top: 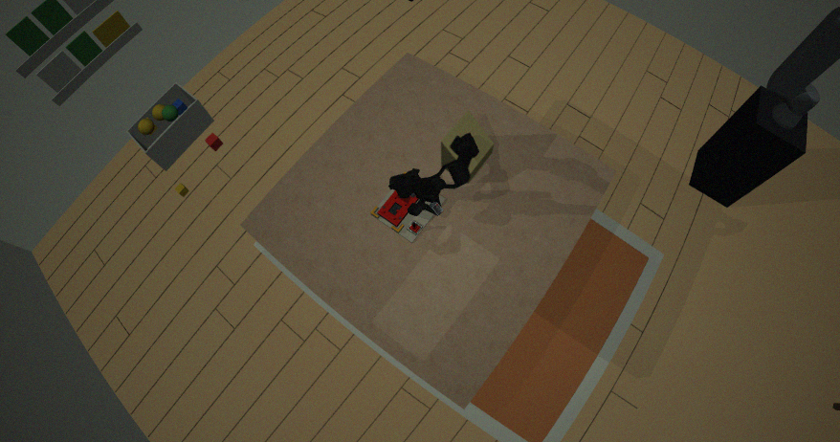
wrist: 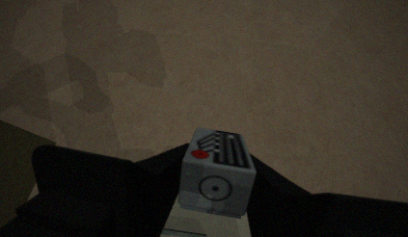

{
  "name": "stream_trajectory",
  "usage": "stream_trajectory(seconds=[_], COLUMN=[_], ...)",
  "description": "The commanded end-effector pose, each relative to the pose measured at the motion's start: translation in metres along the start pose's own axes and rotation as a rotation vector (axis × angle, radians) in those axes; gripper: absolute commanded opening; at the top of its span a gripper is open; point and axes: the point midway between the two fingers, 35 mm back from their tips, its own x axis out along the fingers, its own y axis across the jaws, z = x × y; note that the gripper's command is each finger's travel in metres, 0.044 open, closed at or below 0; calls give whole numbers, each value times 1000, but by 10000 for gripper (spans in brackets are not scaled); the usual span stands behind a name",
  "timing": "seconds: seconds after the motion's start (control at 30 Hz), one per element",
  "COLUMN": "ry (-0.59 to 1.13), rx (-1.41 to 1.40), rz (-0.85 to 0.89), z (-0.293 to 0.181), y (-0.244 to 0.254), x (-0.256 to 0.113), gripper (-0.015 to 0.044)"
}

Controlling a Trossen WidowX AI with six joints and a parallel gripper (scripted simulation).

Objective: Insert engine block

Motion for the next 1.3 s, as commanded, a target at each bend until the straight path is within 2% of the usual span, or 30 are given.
stream_trajectory(seconds=[0.0, 1.1, 1.27], ry=[-3, -6, -14], rx=[7, 8, 15], rz=[-4, -4, -14], z=[-5, -54, -52], y=[0, 1, 0], x=[6, 60, 57], gripper=[0, 0, 131])
